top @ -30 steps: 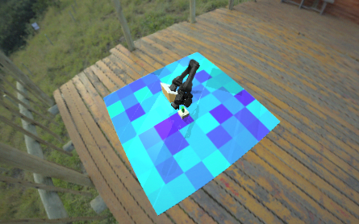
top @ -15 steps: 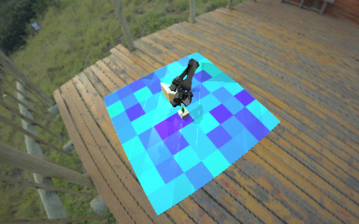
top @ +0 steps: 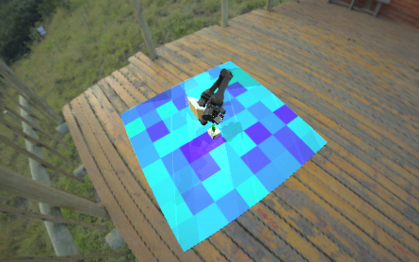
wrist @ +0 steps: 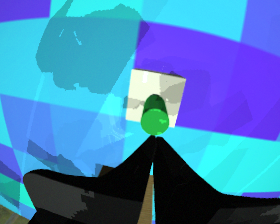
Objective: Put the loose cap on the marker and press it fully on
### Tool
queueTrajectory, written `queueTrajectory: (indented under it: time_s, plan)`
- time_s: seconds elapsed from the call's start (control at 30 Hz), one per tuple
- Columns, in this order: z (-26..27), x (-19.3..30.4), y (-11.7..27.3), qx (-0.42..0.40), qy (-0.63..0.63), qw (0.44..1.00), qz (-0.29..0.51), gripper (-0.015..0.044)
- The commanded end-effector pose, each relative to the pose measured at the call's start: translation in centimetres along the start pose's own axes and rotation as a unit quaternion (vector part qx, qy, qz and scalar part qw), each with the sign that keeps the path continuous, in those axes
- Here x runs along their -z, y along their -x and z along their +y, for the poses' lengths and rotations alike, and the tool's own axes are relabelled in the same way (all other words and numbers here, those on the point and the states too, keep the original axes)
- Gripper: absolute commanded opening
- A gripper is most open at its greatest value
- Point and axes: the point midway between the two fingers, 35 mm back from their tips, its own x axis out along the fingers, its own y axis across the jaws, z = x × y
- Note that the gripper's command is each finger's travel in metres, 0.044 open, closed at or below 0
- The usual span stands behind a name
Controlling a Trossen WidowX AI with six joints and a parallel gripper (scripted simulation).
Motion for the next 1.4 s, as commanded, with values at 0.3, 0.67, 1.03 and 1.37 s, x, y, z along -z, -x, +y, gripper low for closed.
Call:
queueTrajectory:
  time_s: [0.3, 0.67, 1.03, 1.37]
  plan:
    - [0.0, 0.0, -1.4, 0.0, -0.003, 1.0, -0.001, 0.0]
    - [0.0, 0.0, -3.1, 0.0, -0.003, 1.0, -0.001, 0.0]
    - [-0.1, -0.1, -3.5, 0.003, 0.001, 1.0, -0.003, 0.0]
    - [-0.3, -0.3, 3.6, 0.004, -0.001, 1.0, -0.001, 0.0]
